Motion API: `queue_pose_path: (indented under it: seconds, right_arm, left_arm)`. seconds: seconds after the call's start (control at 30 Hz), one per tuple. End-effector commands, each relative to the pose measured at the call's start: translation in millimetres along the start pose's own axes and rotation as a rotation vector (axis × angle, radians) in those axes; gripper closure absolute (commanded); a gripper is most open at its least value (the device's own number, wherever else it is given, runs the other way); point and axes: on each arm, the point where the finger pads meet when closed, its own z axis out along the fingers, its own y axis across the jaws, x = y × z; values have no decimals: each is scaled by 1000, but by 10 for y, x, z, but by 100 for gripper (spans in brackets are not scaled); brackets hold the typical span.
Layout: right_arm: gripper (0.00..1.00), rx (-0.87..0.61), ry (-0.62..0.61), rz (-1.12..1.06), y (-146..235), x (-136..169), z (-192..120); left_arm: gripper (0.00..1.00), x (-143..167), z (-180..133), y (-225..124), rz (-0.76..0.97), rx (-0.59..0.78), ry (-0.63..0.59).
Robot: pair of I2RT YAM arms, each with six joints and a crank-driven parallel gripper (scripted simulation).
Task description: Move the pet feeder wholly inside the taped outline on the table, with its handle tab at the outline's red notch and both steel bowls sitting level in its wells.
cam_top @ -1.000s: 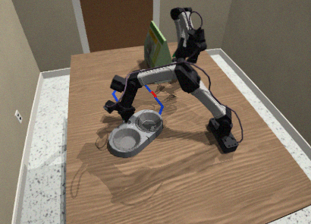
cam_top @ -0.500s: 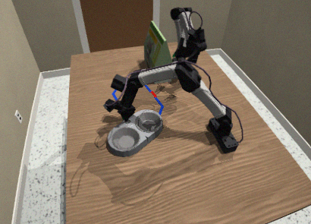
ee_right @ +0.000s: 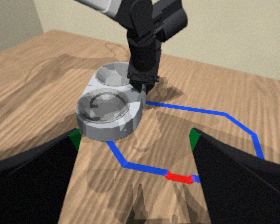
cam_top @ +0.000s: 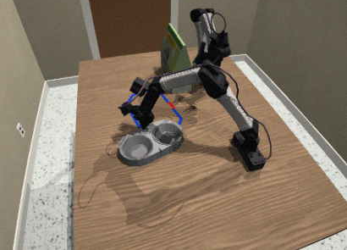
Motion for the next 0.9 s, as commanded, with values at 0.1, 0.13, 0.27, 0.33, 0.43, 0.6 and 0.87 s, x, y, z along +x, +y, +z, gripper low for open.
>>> queue_pose_path:
  seconds: [0.1, 0.13, 0.27, 0.33, 0.43, 0.6, 0.87]
  right_arm:
    - [0, -4, -5, 20, 15, -43, -5]
    - [0, -4, -5, 20, 15, -43, -5]
    - [0, -4, -5, 20, 15, -43, -5]
    - [0, -4, -5, 20, 15, -43, -5]
    - [0, -4, -5, 20, 15, -43, -5]
    - [0, -4, -5, 20, 15, -43, -5]
    - [0, -4, -5, 20, 15, -43, -5]
  left_arm:
    - [90, 88, -217, -237, 102, 112, -18]
    - [90, 121, -232, -244, 109, 114, -16]
    - [90, 192, -281, -329, 170, 154, -19]
    - [90, 232, -304, -359, 194, 168, -19]
    - [90, 277, -333, -391, 217, 180, -23]
    - [90, 398, -396, -457, 295, 219, -16]
    - [90, 548, -494, -593, 394, 291, -21]
